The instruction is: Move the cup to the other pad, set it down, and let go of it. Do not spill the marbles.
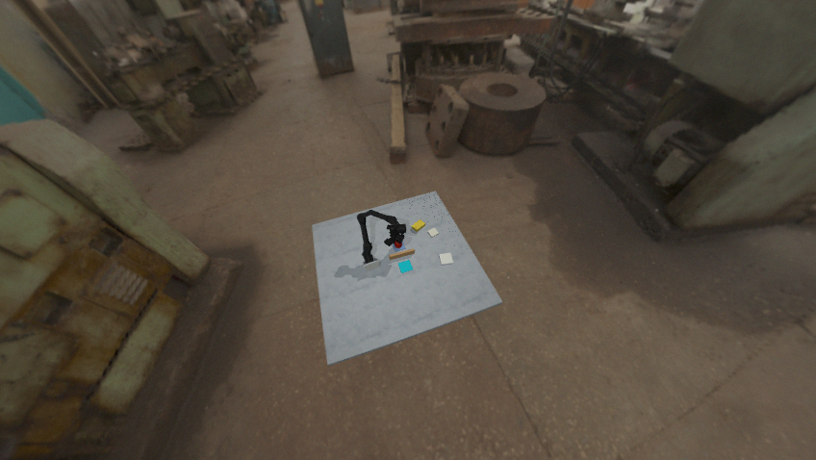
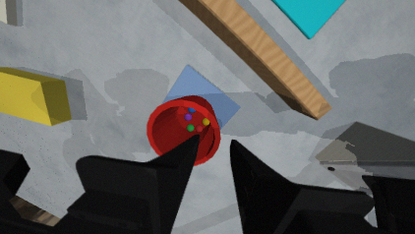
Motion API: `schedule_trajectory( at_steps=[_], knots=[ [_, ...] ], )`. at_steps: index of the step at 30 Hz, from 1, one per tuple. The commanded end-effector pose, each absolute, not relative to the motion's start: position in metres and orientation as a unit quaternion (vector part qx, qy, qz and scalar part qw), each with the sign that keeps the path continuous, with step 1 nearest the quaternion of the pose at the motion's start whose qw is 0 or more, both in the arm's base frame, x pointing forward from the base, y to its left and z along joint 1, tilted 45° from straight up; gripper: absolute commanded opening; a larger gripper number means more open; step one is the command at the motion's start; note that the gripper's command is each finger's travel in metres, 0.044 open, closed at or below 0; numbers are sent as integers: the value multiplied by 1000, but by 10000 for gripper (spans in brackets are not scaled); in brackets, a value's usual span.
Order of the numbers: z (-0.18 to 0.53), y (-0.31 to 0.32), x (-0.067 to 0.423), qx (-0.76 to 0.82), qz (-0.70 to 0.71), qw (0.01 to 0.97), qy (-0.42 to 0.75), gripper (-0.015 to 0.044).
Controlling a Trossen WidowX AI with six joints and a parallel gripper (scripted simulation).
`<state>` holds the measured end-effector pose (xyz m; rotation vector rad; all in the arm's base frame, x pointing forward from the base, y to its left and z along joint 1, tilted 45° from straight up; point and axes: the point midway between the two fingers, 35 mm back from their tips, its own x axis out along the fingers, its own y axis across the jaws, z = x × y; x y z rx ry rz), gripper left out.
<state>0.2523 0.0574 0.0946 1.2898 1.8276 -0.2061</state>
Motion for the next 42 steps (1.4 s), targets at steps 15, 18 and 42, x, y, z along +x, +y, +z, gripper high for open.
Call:
schedule_trajectory(
  at_steps=[15,18,42],
  knots=[
    [74,79,249,520,-81,430,733,148],
    [70,83,248,520,-81,429,734,148],
    [68,84,248,518,-81,432,734,0]
  ],
)
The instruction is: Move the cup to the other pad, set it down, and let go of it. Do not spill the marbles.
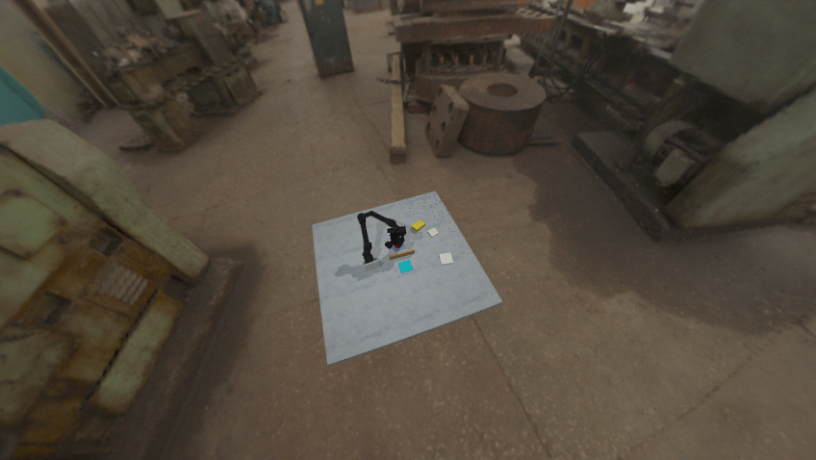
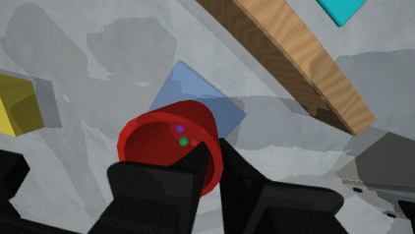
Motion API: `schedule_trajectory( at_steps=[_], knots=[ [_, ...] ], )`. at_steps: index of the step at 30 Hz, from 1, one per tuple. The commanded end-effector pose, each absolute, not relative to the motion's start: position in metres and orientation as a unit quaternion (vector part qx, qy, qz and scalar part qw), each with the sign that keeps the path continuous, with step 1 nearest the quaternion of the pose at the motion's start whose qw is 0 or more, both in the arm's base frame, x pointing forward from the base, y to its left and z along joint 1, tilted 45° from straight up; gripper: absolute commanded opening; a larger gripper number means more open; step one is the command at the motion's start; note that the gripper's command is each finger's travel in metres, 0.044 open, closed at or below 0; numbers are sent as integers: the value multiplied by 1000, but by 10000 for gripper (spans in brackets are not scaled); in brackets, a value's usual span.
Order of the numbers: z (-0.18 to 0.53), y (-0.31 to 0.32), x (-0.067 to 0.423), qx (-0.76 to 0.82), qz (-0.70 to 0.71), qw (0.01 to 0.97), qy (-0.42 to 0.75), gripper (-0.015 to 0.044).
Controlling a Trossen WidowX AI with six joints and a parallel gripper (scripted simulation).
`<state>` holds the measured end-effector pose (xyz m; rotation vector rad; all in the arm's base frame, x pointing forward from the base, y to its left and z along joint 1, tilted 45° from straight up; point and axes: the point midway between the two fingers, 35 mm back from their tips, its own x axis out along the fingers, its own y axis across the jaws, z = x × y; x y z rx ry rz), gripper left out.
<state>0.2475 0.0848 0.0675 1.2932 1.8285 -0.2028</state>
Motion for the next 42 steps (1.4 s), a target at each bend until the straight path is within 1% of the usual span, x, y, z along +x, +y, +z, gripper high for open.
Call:
schedule_trajectory(
  at_steps=[1,25,42],
  knots=[
    [69,83,248,518,-81,432,734,0],
    [118,35,256,520,-82,430,734,0],
    [119,36,256,522,-82,427,734,0]
  ],
)
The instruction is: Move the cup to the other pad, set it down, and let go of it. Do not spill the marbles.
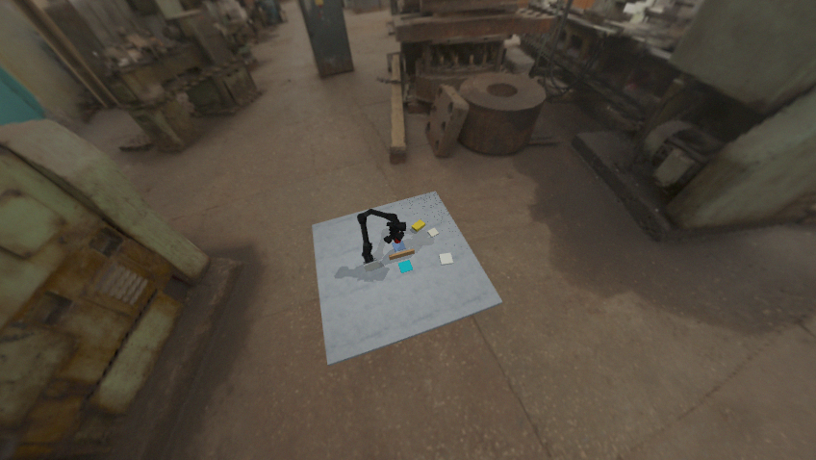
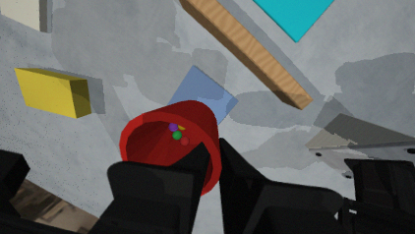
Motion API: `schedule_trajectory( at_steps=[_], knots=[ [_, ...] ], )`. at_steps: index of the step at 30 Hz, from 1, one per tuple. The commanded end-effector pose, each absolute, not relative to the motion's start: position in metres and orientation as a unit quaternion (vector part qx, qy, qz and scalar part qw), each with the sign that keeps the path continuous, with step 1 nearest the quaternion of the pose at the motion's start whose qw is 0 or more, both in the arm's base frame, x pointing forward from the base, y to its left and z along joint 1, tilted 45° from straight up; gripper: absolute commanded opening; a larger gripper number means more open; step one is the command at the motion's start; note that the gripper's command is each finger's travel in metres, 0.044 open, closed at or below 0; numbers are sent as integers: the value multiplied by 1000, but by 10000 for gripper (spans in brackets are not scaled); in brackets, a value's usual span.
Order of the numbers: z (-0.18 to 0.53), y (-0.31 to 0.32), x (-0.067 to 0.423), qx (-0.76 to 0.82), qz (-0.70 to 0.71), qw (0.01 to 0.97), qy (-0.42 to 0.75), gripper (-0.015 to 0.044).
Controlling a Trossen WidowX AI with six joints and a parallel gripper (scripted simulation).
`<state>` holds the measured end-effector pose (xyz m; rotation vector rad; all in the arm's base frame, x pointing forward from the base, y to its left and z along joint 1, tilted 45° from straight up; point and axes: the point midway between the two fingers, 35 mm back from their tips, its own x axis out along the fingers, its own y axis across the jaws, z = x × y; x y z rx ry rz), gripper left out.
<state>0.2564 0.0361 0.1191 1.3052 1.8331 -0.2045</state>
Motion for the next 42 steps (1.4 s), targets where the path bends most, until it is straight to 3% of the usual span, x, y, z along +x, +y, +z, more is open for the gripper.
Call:
schedule_trajectory(
  at_steps=[1,42],
  knots=[
    [119,36,256,522,-82,427,734,0],
    [55,-33,259,519,-83,431,733,0]
  ],
)
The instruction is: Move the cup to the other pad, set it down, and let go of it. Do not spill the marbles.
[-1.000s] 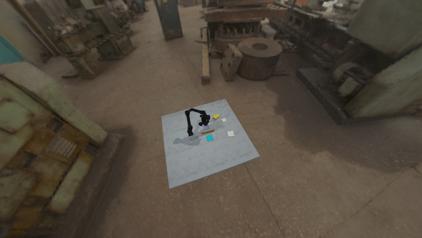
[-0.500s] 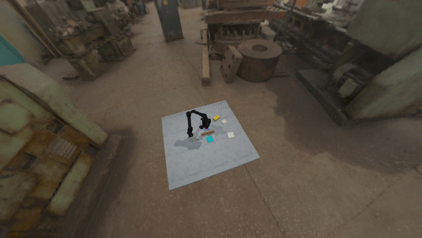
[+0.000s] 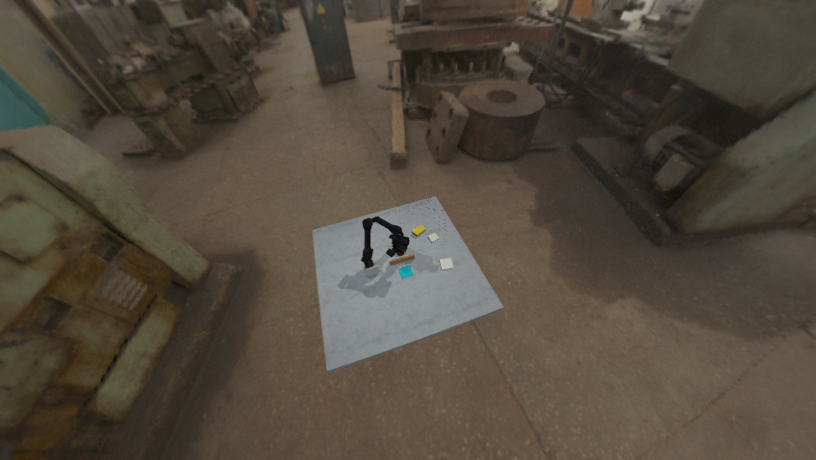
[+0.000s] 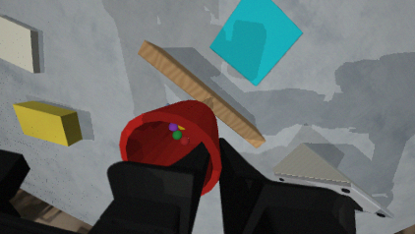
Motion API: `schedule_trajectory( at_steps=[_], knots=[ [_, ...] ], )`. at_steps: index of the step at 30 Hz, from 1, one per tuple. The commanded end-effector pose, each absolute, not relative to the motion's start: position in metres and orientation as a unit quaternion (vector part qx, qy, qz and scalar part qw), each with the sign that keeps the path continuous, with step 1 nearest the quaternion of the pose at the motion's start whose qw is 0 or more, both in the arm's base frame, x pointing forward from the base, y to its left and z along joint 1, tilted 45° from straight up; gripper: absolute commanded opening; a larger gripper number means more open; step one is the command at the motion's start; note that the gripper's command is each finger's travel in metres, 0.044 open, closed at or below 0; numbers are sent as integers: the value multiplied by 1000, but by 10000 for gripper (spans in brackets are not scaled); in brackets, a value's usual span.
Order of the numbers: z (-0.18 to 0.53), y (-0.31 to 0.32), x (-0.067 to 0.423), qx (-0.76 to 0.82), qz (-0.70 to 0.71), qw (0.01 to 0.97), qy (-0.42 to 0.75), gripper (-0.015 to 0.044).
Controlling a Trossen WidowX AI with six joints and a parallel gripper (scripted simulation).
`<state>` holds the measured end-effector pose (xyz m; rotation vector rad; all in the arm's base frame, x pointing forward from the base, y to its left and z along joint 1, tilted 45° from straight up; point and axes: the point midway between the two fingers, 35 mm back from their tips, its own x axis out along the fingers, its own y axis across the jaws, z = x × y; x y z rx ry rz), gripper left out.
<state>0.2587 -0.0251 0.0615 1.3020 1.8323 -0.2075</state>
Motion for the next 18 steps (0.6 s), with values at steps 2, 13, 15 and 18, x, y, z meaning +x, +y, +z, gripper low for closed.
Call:
schedule_trajectory(
  at_steps=[2,13,15,18],
  knots=[
    [52,-37,259,519,-84,431,733,0],
    [32,-58,259,519,-84,432,733,0],
    [29,-61,259,519,-84,432,733,0],
    [24,-67,259,519,-84,432,733,0]
  ],
)
